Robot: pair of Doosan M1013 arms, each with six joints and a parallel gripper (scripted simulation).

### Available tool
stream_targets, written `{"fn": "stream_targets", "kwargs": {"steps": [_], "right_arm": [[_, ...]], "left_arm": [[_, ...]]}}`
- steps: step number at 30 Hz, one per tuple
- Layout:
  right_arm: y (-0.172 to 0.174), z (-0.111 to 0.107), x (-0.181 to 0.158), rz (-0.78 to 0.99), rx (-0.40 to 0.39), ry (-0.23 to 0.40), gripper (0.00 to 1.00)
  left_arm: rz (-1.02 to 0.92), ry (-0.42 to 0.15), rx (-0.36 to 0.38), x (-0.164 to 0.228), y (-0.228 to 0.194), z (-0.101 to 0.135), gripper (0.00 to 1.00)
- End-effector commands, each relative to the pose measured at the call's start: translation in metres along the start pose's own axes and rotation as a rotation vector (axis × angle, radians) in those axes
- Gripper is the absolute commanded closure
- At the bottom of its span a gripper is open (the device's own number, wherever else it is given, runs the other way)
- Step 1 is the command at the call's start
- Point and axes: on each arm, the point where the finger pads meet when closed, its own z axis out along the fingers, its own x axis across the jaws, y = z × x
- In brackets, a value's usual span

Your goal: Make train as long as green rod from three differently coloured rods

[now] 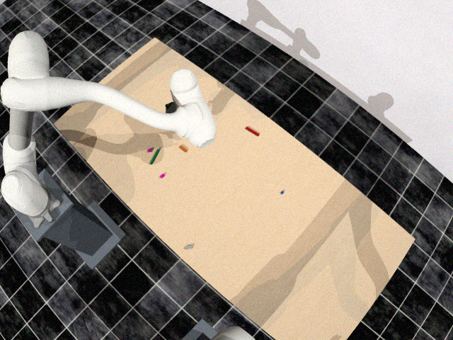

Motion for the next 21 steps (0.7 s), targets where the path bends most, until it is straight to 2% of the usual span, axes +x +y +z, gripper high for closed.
{"fn": "stream_targets", "kwargs": {"steps": [1, 21], "right_arm": [[-0.0003, 0.0, 0.0021, -0.001, -0.007, 0.011, 0.0], [-0.0003, 0.0, 0.0021, -0.001, -0.007, 0.011, 0.0]], "left_arm": [[0.005, -0.004, 0.006, -0.0027, -0.0001, -0.0008, 0.0], [-0.01, -0.004, 0.005, -0.0044, 0.0046, -0.0008, 0.0]]}}
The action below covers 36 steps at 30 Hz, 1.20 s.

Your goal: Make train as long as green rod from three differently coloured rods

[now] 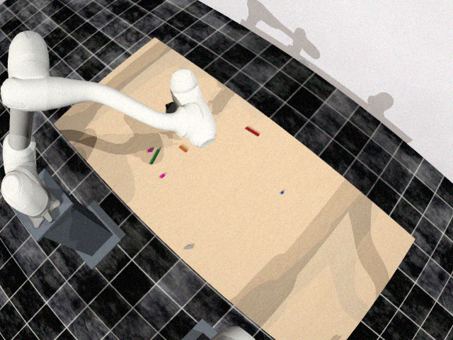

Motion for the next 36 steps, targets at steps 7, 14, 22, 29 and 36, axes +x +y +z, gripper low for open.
{"fn": "stream_targets", "kwargs": {"steps": [7, 14, 22, 29, 36], "right_arm": [[0.0, 0.0, 0.002, -0.001, -0.007, 0.011, 0.0], [0.0, 0.0, 0.002, -0.001, -0.007, 0.011, 0.0], [0.0, 0.0, 0.002, -0.001, -0.007, 0.011, 0.0], [0.0, 0.0, 0.002, -0.001, -0.007, 0.011, 0.0], [0.0, 0.0, 0.002, -0.001, -0.007, 0.011, 0.0]], "left_arm": [[-0.177, -0.002, 0.006, -0.021, 0.053, -0.004, 0.0], [-0.372, 0.002, 0.006, -0.044, 0.108, -0.007, 0.0], [-0.592, 0.003, 0.006, -0.076, 0.166, -0.009, 0.0], [-0.77, 0.004, 0.005, -0.105, 0.21, -0.009, 0.0], [-0.968, 0.004, 0.005, -0.14, 0.256, -0.009, 0.0]]}}
